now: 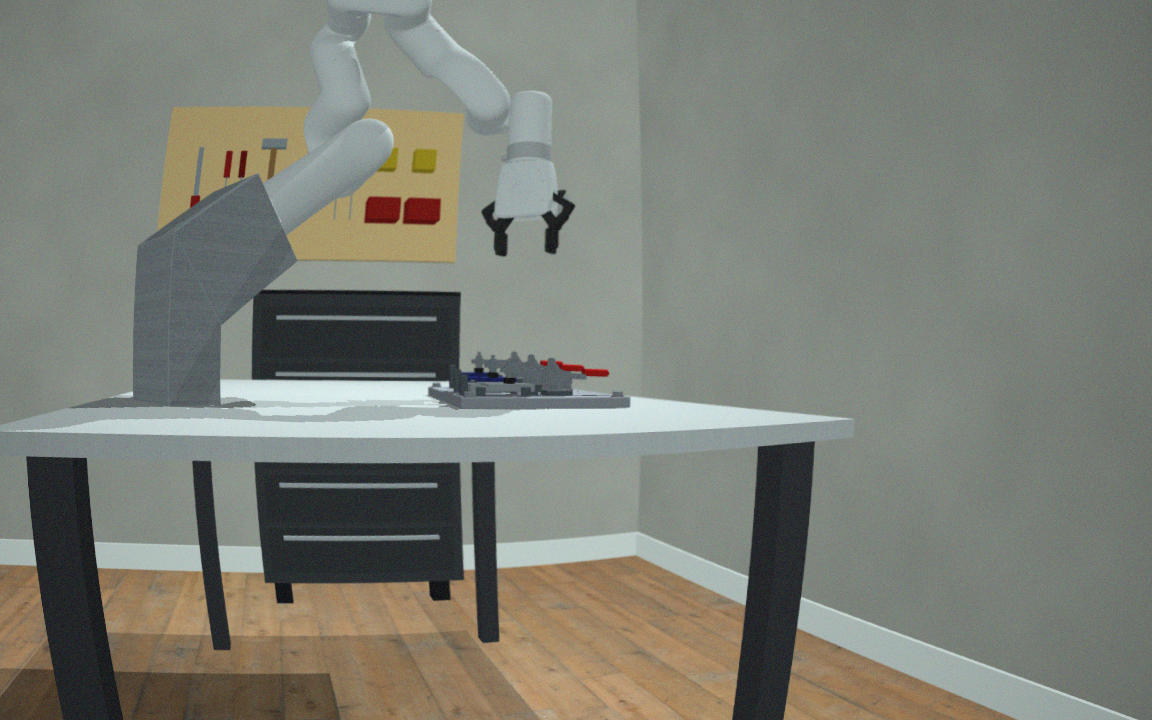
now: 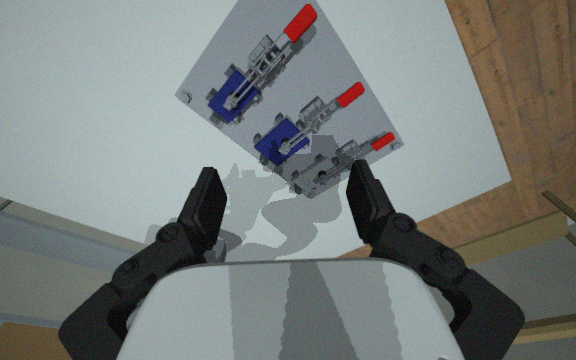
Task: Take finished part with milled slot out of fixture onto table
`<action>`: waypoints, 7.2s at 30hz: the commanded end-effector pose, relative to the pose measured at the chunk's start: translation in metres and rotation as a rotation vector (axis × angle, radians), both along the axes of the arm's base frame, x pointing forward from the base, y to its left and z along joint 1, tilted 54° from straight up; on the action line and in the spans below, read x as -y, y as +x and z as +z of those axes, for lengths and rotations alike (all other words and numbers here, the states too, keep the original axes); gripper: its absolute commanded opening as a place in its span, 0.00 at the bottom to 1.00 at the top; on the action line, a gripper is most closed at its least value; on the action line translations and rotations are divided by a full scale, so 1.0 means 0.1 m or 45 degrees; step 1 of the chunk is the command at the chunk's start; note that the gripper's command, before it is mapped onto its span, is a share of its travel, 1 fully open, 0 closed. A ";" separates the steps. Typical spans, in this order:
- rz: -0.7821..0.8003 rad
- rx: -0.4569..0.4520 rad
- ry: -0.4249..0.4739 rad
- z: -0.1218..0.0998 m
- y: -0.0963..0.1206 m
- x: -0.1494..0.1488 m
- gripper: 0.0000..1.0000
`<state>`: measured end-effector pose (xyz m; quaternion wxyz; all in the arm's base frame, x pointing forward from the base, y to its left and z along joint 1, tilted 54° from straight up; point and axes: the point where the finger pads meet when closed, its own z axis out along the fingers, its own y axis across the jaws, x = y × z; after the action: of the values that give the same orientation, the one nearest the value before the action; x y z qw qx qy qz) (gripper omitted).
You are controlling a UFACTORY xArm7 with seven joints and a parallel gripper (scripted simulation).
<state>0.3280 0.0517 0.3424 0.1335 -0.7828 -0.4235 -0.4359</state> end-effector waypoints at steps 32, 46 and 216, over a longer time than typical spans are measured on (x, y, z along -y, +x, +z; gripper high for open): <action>-0.582 -0.579 0.571 -1.46 0.14 1.09 1.00; -0.655 -0.632 0.623 -1.63 0.10 1.21 1.00; -0.655 -0.631 0.623 -1.63 0.10 1.21 0.47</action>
<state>0.3376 -0.0678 0.1786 0.3008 -0.8893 -0.0548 -0.3401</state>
